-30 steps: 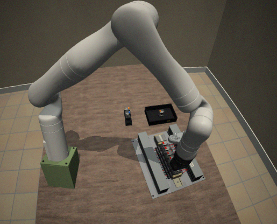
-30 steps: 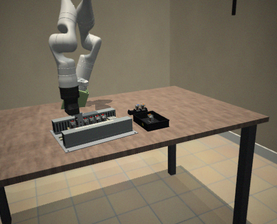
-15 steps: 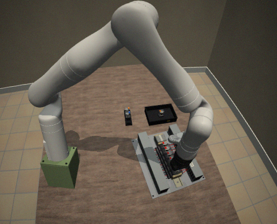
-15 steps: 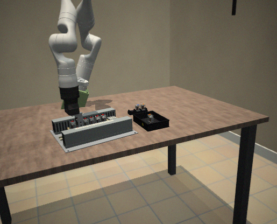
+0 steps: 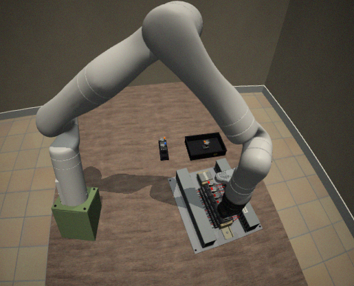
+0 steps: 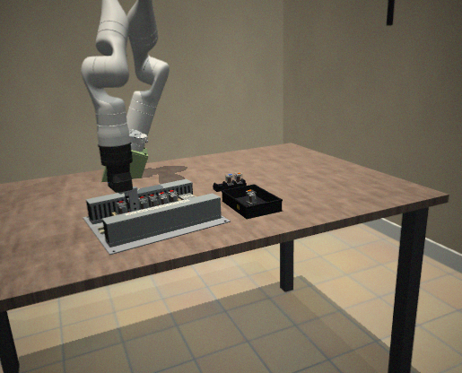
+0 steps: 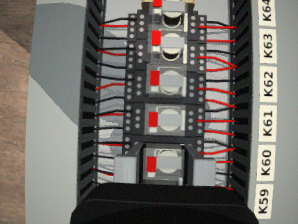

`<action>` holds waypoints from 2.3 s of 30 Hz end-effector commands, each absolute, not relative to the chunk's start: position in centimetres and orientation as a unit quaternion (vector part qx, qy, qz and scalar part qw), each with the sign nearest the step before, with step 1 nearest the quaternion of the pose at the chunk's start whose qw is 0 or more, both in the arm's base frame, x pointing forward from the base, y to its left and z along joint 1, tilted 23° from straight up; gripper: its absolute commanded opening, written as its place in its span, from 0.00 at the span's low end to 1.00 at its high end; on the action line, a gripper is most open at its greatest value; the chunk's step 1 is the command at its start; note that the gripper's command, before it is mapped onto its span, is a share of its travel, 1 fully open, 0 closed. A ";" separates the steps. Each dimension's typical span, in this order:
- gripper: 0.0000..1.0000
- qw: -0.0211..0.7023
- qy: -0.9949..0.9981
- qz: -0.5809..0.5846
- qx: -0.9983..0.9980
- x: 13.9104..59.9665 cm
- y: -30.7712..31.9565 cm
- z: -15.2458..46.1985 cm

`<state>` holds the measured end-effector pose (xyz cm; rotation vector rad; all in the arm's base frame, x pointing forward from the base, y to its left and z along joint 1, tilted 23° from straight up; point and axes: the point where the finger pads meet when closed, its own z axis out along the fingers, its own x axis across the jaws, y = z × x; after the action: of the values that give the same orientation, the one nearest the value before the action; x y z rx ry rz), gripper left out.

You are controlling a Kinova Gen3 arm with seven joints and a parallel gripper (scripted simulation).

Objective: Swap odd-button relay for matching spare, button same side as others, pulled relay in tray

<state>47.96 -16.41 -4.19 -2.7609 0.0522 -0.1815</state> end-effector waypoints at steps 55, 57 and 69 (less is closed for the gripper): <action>0.00 0.186 0.020 -0.066 -0.980 47.9 -16.4 -3.9; 0.00 0.186 0.020 -0.066 -0.980 47.9 -16.4 -3.9; 0.00 0.185 0.019 -0.066 -0.980 47.9 -16.5 -3.9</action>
<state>47.91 -16.40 -4.08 -2.7620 0.0515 -0.1821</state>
